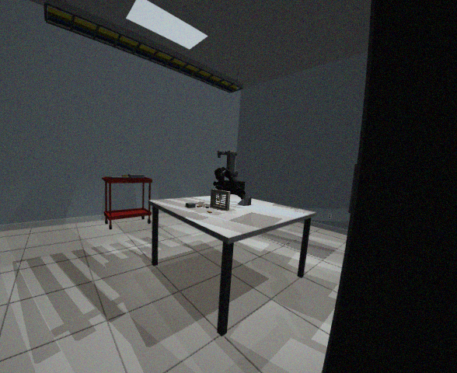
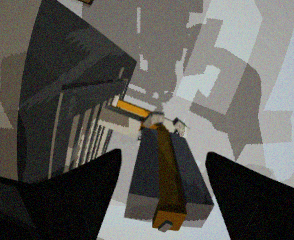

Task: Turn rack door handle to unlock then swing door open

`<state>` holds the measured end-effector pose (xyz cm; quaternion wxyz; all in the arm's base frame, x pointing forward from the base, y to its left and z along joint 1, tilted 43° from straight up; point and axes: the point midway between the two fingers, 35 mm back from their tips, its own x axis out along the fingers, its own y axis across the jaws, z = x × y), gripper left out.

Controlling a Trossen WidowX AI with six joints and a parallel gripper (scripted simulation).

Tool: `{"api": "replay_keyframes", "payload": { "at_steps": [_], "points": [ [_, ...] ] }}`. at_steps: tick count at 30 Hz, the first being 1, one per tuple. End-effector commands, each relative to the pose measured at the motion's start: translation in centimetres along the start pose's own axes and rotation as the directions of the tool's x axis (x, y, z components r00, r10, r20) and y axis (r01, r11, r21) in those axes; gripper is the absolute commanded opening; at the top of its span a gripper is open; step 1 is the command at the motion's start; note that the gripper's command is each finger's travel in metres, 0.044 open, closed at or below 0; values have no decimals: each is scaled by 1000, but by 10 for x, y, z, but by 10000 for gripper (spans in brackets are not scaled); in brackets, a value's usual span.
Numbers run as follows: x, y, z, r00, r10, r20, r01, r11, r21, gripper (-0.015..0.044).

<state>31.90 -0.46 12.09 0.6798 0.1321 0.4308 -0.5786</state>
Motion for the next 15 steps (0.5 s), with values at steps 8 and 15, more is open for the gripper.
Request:
{"api": "replay_keyframes", "payload": {
  "at_steps": [8,15],
  "points": [
    [1,0,-1,1000,-2,-3,0,842,-540,285],
    [1,0,-1,1000,-2,-3,-1,608,-794,285]
  ]
}}
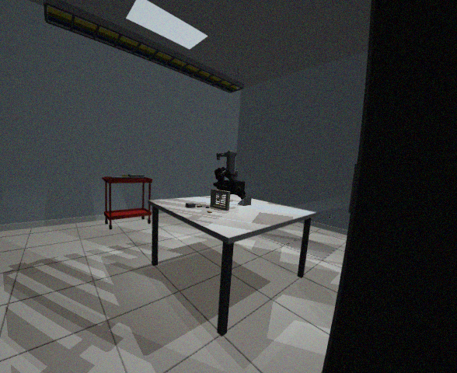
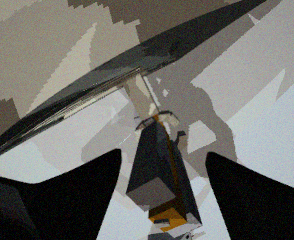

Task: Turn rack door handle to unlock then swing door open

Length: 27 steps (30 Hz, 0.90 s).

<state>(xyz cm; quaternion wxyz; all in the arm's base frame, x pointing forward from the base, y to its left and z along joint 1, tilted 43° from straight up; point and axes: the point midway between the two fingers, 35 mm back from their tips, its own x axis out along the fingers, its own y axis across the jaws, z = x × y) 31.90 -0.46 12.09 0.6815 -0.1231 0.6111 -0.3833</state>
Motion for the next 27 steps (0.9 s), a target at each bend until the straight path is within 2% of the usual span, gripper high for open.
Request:
{"api": "replay_keyframes", "payload": {
  "at_steps": [1,6,12,20,27],
  "points": [
    [1,1,0,1000,0,-3,-1,975,-223,285],
    [1,1,0,1000,0,-3,-2,890,-455,285],
    [1,1,0,1000,0,-3,-2,718,-696,285],
    [1,1,0,1000,0,-3,-3,393,-919,285],
    [1,1,0,1000,0,-3,-3,58,-998,285]
  ]
}}
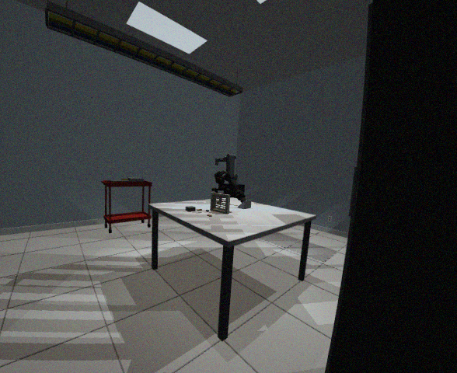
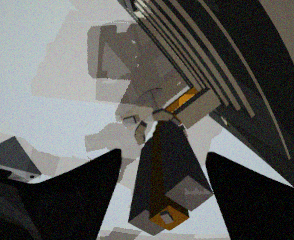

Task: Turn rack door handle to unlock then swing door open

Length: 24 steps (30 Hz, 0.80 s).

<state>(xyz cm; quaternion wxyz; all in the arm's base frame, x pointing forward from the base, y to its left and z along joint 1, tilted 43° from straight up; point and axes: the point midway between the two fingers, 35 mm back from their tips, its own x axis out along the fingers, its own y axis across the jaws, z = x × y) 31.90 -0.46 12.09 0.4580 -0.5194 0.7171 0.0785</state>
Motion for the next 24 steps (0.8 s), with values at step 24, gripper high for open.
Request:
{"api": "replay_keyframes", "payload": {
  "at_steps": [24],
  "points": [
    [1,1,1,1000,3,0,-2,627,-779,259]
  ]
}}
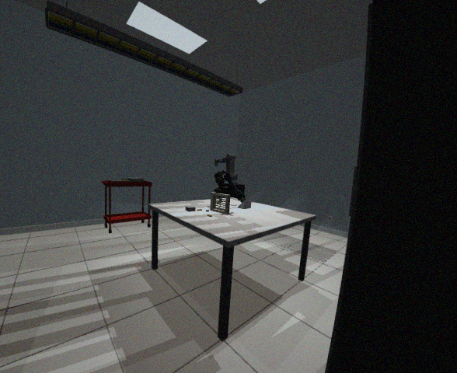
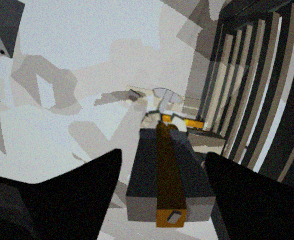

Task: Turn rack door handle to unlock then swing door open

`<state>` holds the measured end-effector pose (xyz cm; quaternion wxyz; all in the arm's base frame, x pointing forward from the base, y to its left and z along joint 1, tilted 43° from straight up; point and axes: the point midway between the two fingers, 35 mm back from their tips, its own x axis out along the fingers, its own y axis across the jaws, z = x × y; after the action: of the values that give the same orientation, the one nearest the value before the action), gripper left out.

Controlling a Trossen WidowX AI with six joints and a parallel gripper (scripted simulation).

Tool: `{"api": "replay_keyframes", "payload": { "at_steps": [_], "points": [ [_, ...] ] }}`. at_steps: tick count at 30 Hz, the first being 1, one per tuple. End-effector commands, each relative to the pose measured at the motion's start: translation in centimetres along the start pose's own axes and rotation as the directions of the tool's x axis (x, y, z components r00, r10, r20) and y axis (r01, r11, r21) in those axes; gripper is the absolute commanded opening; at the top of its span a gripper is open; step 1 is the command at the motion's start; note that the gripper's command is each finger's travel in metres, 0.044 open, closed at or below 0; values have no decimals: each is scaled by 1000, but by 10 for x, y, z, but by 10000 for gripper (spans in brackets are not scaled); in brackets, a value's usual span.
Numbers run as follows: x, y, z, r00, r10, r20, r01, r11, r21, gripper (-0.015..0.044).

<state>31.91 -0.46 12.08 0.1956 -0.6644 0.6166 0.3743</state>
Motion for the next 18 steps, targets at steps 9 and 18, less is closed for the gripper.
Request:
{"api": "replay_keyframes", "payload": {
  "at_steps": [9,18],
  "points": [
    [1,0,1,1000,3,2,-3,1000,-20,62],
    [1,0,1,1000,3,2,-3,1000,-20,13]
  ]
}}
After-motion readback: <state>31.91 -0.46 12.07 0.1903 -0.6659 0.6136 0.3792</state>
